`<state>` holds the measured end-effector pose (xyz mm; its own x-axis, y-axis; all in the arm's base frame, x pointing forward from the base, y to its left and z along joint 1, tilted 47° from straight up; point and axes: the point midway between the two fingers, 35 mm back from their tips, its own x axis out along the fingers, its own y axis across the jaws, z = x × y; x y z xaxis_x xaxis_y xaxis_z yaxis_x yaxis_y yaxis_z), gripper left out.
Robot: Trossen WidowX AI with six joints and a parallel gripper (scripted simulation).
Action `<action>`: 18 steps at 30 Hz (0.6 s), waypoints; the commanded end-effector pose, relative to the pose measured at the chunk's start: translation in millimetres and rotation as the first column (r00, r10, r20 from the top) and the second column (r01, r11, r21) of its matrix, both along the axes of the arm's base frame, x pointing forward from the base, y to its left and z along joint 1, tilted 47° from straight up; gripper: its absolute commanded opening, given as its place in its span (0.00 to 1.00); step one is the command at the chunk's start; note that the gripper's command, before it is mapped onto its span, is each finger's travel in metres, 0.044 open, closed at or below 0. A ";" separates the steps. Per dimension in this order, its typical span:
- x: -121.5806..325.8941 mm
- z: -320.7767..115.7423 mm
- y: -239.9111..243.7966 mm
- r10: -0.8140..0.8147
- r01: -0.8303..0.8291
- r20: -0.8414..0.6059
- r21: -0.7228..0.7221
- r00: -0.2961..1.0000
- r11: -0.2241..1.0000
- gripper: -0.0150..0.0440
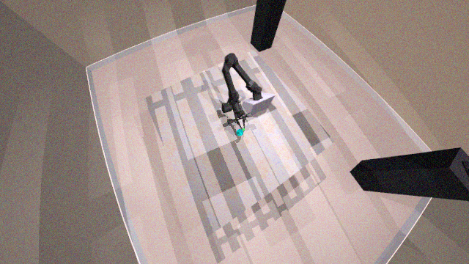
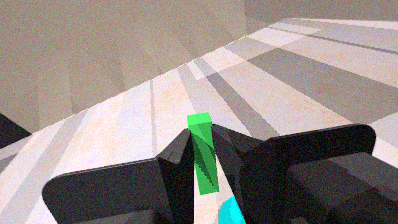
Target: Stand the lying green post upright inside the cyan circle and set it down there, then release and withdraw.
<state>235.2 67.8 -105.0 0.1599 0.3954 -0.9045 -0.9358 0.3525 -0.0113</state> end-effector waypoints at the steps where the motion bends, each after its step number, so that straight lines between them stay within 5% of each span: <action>1: -0.4 4.7 0.5 0.013 -0.014 0.036 0.028 0.999 1.000 0.29; 18: -0.9 16.7 -1.4 0.037 -0.052 0.151 0.093 0.988 0.994 0.29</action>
